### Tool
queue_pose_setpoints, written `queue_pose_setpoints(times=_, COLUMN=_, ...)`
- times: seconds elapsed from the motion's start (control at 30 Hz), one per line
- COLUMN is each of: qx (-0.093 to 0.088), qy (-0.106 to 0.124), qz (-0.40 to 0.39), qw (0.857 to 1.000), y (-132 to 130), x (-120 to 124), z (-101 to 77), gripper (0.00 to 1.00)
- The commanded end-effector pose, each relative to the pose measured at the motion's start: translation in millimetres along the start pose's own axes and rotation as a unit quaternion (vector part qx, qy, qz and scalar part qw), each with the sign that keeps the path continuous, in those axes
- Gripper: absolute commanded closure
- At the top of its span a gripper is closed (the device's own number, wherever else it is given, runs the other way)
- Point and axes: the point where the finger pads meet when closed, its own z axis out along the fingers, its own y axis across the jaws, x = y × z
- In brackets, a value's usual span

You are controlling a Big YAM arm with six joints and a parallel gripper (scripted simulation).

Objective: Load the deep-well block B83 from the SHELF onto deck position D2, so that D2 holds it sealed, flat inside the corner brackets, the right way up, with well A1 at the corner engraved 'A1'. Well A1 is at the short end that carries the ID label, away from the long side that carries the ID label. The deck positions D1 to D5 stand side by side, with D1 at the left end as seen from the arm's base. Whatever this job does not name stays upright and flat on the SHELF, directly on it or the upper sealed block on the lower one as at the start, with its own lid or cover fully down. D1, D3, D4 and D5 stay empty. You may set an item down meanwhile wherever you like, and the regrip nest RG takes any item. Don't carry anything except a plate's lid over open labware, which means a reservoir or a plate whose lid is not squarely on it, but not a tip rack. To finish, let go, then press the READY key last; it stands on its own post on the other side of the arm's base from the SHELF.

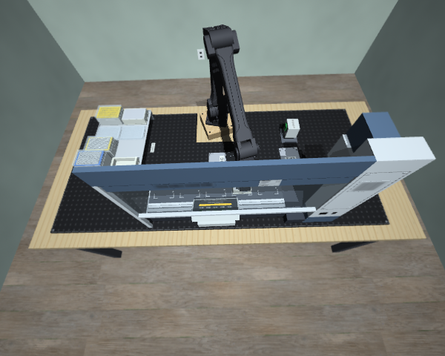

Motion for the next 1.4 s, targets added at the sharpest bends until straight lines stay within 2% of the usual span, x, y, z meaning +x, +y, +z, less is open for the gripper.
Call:
queue_pose_setpoints(times=0.0, qx=-0.006, qy=-0.023, qz=0.0, qw=1.0, y=5.4, x=-15.0, z=-15.5, gripper=1.0)
queue_pose_setpoints(times=0.87, qx=-0.006, qy=-0.023, qz=0.0, qw=1.0, y=5.6, x=-14.5, z=-15.4, gripper=1.0)
queue_pose_setpoints(times=0.9, qx=-0.008, qy=-0.026, qz=0.0, qw=1.0, y=9.0, x=-8.0, z=-16.8, gripper=1.0)
queue_pose_setpoints(times=1.0, qx=-0.006, qy=-0.023, qz=0.0, qw=1.0, y=5.7, x=-14.4, z=-15.4, gripper=1.0)
queue_pose_setpoints(times=1.03, qx=-0.008, qy=-0.025, qz=0.0, qw=1.0, y=8.7, x=-7.0, z=-16.1, gripper=1.0)
queue_pose_setpoints(times=1.07, qx=-0.006, qy=-0.023, qz=0.0, qw=1.0, y=5.7, x=-14.3, z=-15.4, gripper=1.0)
queue_pose_setpoints(times=1.37, qx=-0.007, qy=-0.023, qz=0.0, qw=1.0, y=5.7, x=-14.2, z=-15.4, gripper=1.0)
